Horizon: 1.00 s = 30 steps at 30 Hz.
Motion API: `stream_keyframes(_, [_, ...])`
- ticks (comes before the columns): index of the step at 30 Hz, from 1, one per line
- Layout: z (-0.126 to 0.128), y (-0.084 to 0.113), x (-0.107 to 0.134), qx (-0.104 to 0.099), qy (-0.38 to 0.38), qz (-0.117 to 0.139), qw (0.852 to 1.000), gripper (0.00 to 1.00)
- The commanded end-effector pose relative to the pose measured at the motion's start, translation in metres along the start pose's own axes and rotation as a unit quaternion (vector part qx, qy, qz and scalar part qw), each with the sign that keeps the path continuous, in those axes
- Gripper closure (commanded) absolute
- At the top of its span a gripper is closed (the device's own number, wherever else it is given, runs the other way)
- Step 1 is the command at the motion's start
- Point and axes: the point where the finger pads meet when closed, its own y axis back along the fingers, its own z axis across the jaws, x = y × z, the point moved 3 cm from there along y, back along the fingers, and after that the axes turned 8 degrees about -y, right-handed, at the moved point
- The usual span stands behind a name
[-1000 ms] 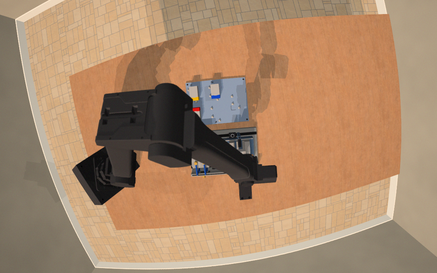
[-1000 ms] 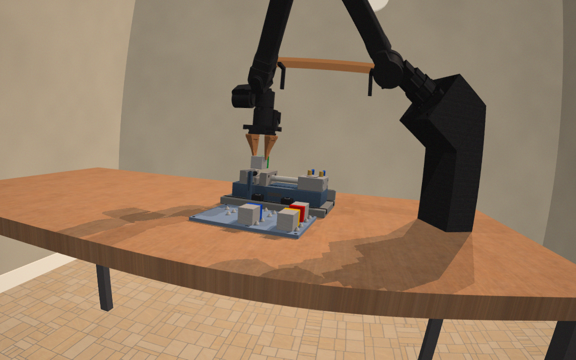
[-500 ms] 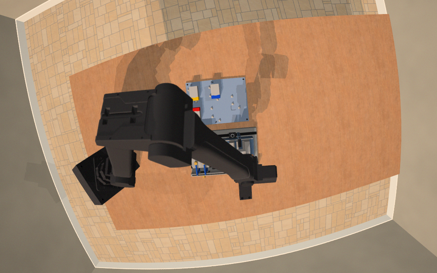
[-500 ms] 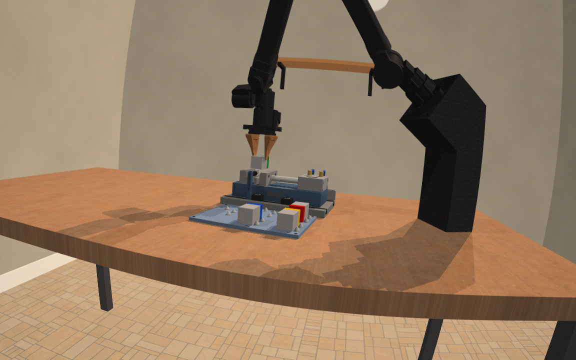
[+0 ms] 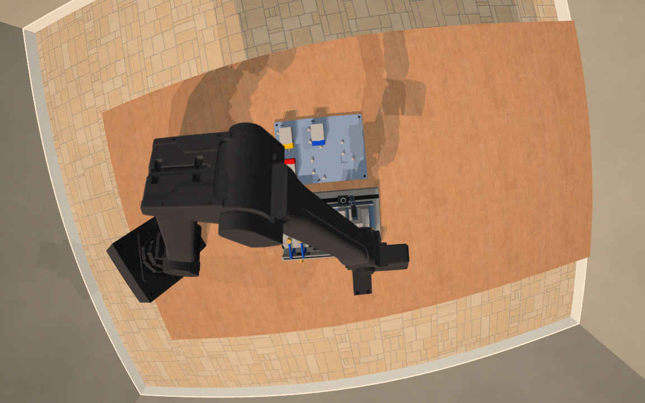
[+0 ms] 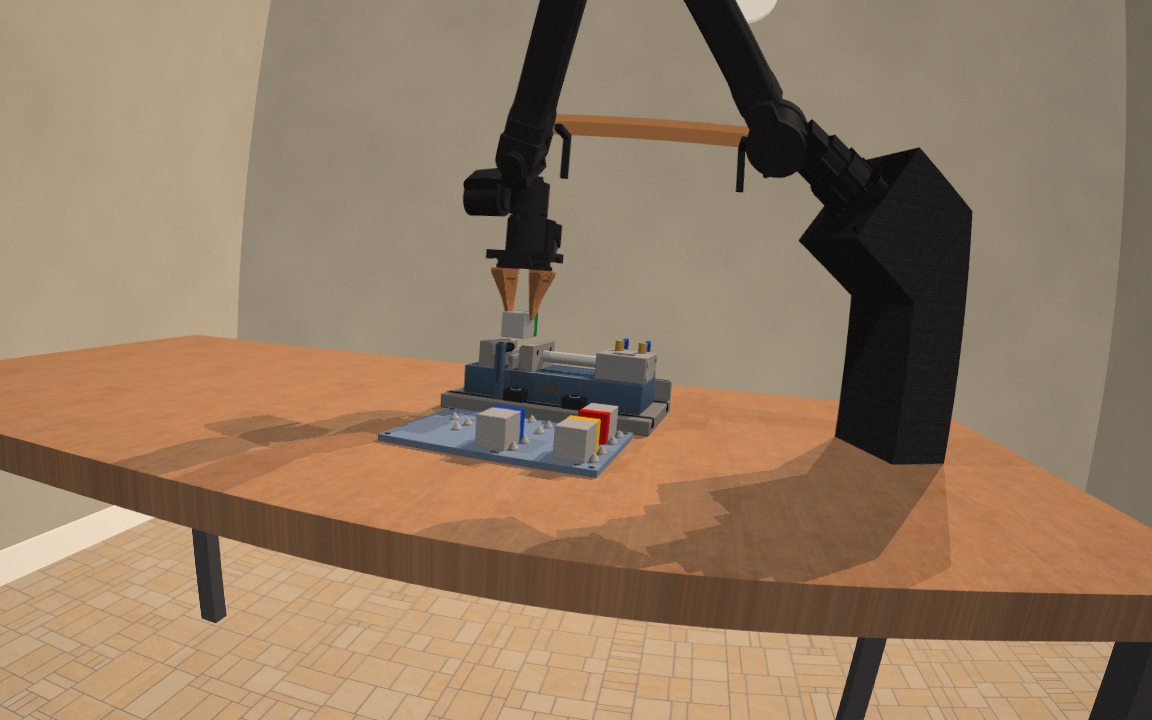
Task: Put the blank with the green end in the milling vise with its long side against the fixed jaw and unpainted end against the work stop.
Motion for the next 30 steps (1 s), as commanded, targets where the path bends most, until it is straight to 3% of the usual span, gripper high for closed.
stream_keyframes(1, [0.0090, 0.0000, 0.0043, -0.010, 0.002, 0.002, 1.000, 1.00])
stream_keyframes(30, [0.0062, -0.0004, 0.0038, -0.008, 0.000, 0.002, 1.000, 1.00])
